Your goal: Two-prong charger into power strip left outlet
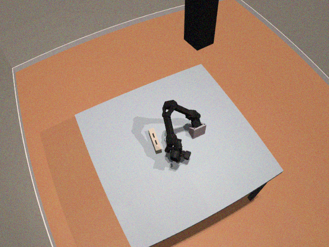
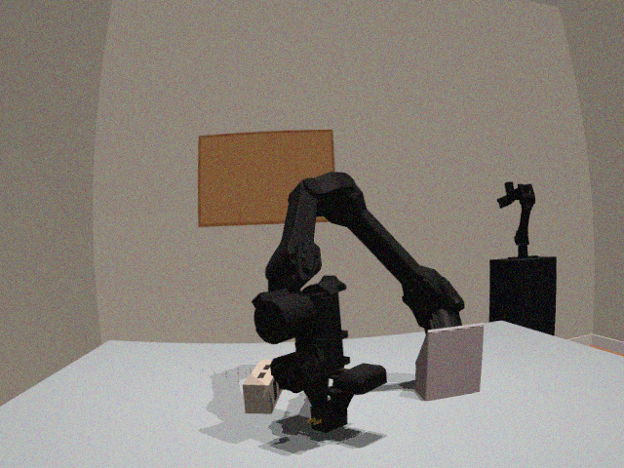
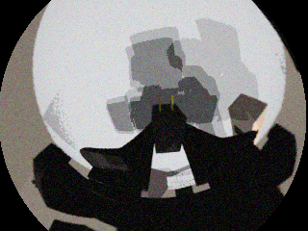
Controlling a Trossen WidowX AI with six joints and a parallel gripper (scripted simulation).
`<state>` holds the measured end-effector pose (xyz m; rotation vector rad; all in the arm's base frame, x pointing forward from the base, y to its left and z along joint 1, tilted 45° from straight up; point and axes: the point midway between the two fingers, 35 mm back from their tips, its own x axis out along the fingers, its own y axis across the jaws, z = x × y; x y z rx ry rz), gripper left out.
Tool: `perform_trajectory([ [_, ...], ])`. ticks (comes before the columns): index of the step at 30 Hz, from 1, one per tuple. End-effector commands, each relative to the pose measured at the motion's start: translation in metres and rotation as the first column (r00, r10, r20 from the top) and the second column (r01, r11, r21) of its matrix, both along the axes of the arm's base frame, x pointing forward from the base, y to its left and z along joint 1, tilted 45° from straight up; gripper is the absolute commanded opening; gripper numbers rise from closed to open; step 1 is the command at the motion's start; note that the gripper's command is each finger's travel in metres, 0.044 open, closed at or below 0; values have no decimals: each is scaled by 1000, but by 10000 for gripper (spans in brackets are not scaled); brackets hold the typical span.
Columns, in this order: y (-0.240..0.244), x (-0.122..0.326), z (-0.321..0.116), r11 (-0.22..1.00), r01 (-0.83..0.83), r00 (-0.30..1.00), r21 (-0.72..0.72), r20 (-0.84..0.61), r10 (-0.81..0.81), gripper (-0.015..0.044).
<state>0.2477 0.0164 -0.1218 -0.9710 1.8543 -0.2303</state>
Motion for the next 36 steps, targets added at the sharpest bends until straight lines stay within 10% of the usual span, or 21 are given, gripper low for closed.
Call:
perform_trajectory([
  [1, 13, 4, 11, 1000, 0, 1000, 8, 11, 0, 0],
  [36, -15, 1, 63, 981, 196, 960, 8, 202, -194, 0],
])
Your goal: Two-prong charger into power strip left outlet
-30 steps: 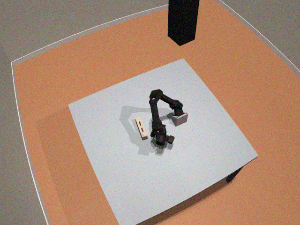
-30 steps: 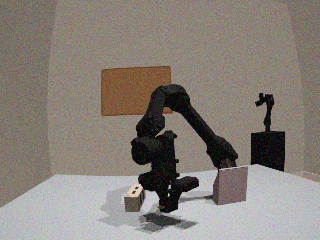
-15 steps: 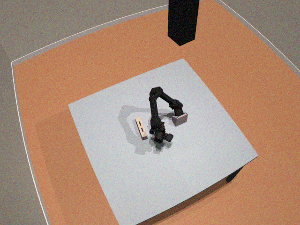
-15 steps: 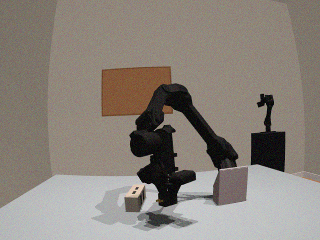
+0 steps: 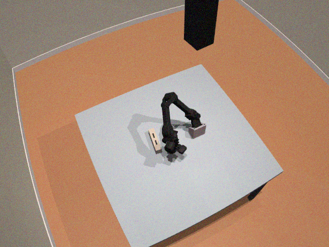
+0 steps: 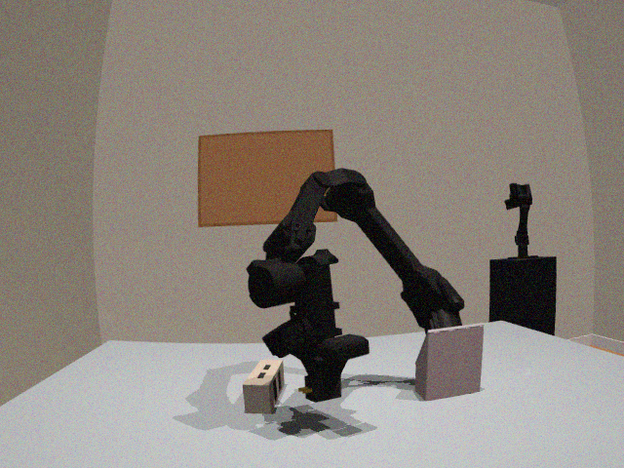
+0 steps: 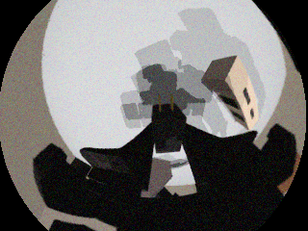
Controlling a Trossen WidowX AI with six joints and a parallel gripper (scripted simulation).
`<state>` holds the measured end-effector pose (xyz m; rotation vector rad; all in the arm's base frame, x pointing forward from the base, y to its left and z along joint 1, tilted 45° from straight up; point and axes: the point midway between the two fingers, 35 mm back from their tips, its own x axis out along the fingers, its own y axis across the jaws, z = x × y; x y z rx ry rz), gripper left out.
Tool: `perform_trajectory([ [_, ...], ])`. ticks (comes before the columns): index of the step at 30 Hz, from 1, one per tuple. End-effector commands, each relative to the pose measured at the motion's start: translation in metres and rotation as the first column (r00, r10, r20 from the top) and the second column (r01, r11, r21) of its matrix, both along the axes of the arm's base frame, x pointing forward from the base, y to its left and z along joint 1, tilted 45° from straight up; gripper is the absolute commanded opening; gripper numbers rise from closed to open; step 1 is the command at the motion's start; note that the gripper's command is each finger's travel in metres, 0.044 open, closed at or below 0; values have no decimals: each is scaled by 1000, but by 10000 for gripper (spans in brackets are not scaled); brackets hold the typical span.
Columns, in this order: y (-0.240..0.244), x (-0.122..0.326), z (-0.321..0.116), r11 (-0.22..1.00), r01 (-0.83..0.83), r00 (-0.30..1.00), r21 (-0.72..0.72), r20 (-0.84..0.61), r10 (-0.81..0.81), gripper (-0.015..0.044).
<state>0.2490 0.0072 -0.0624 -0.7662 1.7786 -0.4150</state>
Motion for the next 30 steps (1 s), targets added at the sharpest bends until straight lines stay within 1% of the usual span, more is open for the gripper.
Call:
perform_trajectory([
  [1, -8, -1, 5, 1000, 30, 999, -7, 36, -30, 0],
  [15, -35, -9, 19, 988, 151, 978, -17, 148, -146, 0],
  [30, -63, -22, 32, 960, 280, 927, -19, 267, -265, 0],
])
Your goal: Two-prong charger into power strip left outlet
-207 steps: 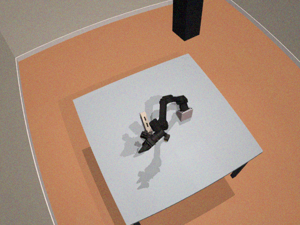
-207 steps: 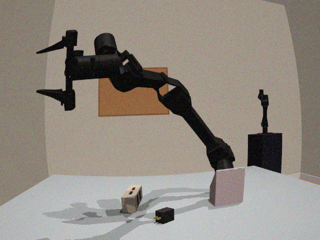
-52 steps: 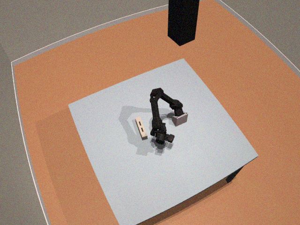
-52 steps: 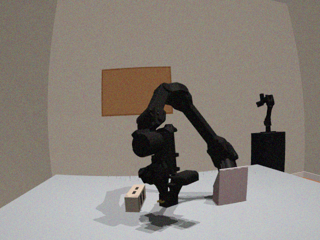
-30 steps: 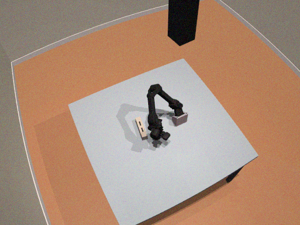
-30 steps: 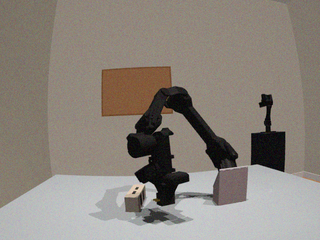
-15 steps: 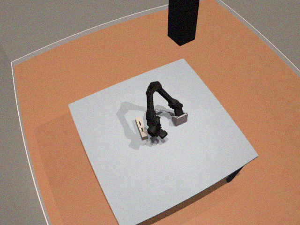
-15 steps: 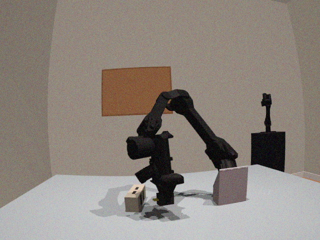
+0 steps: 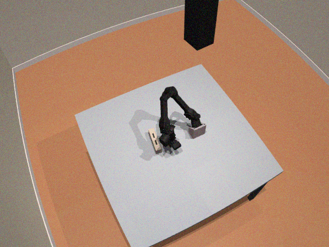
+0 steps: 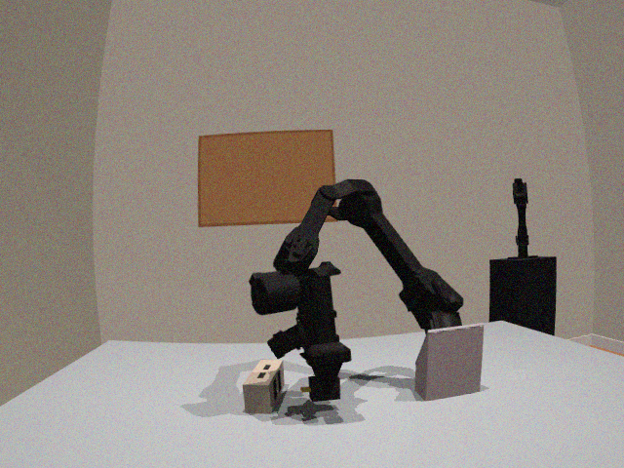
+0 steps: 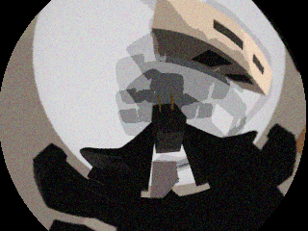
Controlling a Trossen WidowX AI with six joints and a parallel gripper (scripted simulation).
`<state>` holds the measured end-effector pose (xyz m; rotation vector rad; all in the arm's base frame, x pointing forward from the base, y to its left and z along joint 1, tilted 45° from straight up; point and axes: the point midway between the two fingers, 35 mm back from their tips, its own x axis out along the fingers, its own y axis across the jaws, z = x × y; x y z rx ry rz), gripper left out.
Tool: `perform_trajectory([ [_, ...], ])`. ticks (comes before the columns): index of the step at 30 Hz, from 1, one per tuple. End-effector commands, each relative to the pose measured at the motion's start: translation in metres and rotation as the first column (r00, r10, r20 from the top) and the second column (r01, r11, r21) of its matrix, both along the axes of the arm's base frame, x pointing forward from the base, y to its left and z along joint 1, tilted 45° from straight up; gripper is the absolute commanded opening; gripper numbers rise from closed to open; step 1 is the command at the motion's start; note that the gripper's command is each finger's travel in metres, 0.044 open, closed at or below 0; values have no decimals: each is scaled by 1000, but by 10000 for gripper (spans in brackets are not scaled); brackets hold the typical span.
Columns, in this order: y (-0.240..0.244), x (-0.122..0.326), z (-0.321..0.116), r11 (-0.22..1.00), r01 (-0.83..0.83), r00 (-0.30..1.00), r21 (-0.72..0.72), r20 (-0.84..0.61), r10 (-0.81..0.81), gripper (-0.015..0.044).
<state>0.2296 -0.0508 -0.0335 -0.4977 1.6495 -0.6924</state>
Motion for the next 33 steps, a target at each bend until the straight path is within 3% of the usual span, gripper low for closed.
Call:
perform_trajectory([
  [1, -7, -4, 4, 999, 32, 999, -12, 34, -32, 0],
  [13, -26, -16, 13, 991, 131, 984, -31, 122, -126, 0],
  [33, -37, 6, 18, 988, 152, 979, -34, 142, -146, 0],
])
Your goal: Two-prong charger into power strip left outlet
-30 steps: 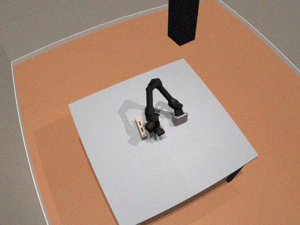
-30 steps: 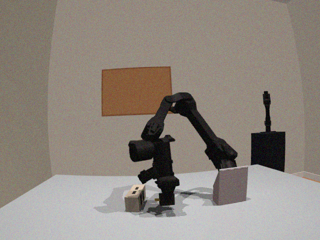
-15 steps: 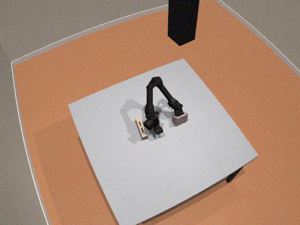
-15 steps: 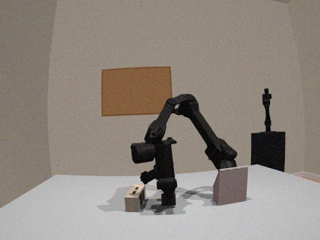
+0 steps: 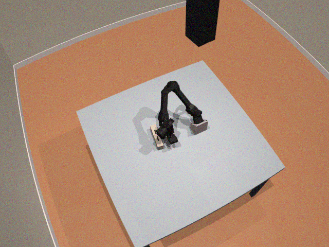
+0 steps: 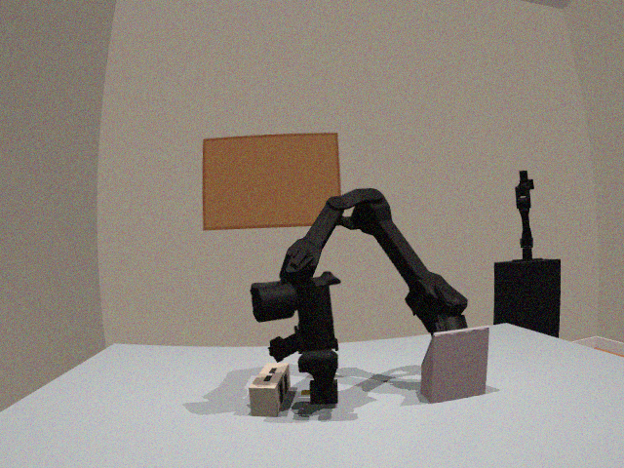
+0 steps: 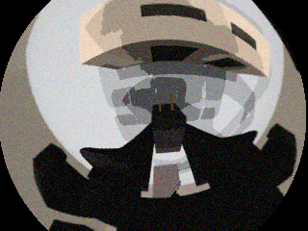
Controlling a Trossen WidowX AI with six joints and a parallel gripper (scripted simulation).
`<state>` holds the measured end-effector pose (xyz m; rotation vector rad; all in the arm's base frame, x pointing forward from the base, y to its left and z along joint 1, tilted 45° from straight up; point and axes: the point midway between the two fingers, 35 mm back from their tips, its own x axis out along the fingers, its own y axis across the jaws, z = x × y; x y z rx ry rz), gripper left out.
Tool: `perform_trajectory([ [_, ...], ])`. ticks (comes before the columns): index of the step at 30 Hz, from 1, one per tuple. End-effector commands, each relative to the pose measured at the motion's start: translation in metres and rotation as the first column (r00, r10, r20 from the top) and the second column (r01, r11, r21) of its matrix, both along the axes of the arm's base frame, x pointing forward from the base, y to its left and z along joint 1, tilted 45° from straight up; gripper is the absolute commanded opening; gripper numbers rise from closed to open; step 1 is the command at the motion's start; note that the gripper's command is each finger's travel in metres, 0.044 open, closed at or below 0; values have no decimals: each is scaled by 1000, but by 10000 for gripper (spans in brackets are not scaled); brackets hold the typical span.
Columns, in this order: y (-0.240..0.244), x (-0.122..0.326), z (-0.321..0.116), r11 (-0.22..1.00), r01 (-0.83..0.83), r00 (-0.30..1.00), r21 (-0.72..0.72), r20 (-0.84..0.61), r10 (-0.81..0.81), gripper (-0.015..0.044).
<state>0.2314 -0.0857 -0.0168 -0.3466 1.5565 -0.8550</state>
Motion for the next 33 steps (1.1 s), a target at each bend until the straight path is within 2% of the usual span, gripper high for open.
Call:
perform_trajectory([
  [1, -3, 6, 2, 1000, -1, 1000, -5, 2, 1, 0],
  [33, -13, 25, 6, 1000, 17, 1000, -12, 18, -17, 0],
])
